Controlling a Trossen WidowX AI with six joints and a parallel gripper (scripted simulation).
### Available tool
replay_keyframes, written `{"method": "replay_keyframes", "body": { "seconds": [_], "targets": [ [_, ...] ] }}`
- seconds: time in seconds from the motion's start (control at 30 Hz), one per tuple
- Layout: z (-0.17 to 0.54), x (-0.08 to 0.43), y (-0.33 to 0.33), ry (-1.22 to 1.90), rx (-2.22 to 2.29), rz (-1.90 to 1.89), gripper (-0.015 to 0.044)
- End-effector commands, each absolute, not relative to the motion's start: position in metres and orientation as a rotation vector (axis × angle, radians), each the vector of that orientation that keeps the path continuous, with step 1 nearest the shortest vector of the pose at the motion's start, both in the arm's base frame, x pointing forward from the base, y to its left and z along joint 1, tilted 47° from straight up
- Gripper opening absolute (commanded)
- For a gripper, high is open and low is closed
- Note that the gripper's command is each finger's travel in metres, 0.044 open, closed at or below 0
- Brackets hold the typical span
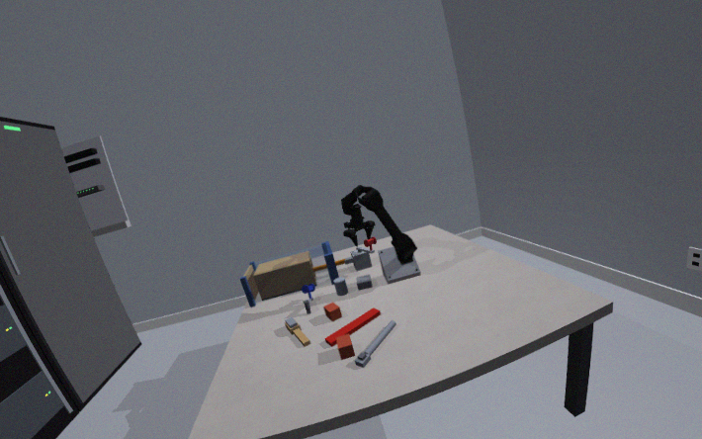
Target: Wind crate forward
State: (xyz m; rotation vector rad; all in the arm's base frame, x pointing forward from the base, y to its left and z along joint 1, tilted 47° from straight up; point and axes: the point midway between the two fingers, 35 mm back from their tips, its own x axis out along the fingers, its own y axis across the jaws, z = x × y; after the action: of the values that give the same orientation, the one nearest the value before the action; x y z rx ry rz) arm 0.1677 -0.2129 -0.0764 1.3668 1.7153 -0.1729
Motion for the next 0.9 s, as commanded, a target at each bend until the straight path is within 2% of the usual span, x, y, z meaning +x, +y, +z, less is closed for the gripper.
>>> {"method": "replay_keyframes", "body": {
  "seconds": [0.0, 0.87],
  "targets": [
    [-0.085, 0.168, -0.200, 1.722, 1.376, -0.167, 0.0440],
    [-0.110, 0.168, -0.174, 1.722, 1.375, -0.165, 0.0440]
  ]
}}
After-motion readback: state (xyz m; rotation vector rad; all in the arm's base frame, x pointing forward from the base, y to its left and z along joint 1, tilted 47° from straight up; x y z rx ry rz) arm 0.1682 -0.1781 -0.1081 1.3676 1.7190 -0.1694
